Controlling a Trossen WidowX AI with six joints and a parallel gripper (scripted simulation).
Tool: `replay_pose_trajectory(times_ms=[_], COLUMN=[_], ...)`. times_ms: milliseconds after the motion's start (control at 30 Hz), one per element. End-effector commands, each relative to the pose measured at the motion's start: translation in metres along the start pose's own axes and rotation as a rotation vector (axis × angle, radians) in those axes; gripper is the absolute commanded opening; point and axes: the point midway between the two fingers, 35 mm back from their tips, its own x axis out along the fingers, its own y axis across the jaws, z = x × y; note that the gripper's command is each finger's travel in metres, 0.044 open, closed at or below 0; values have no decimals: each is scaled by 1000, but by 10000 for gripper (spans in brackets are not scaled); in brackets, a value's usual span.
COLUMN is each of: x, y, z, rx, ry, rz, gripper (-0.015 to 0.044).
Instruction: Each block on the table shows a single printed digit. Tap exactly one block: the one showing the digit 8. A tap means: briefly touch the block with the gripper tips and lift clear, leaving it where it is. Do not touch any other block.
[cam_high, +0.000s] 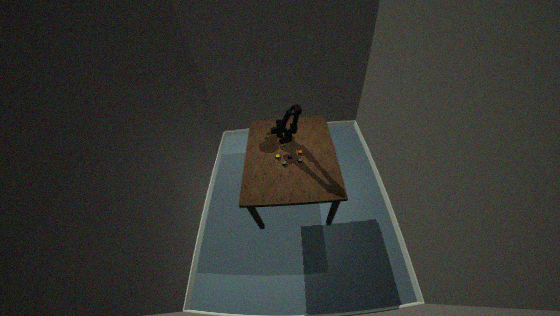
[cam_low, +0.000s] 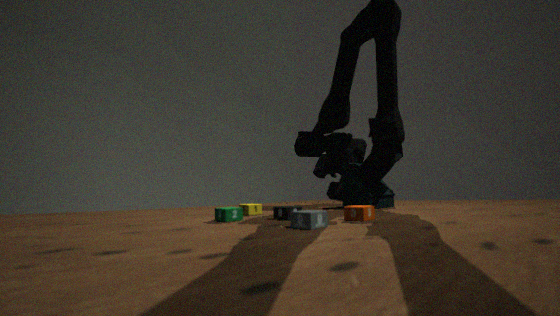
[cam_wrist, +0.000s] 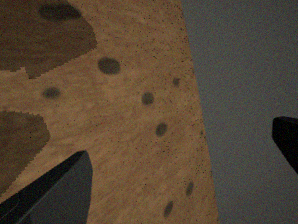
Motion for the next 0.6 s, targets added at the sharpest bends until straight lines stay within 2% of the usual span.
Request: replay_pose_trajectory(times_ms=[0, 100, 267, 567], x=[-1, -17, -69, -210], y=[1, 12, 37, 80], z=[2, 29, 78, 112], rx=[-9, -138, -431, -968], ry=[-2, -33, -127, -384], rz=[8, 115, 341, 719], gripper=[400, 400, 400, 400])
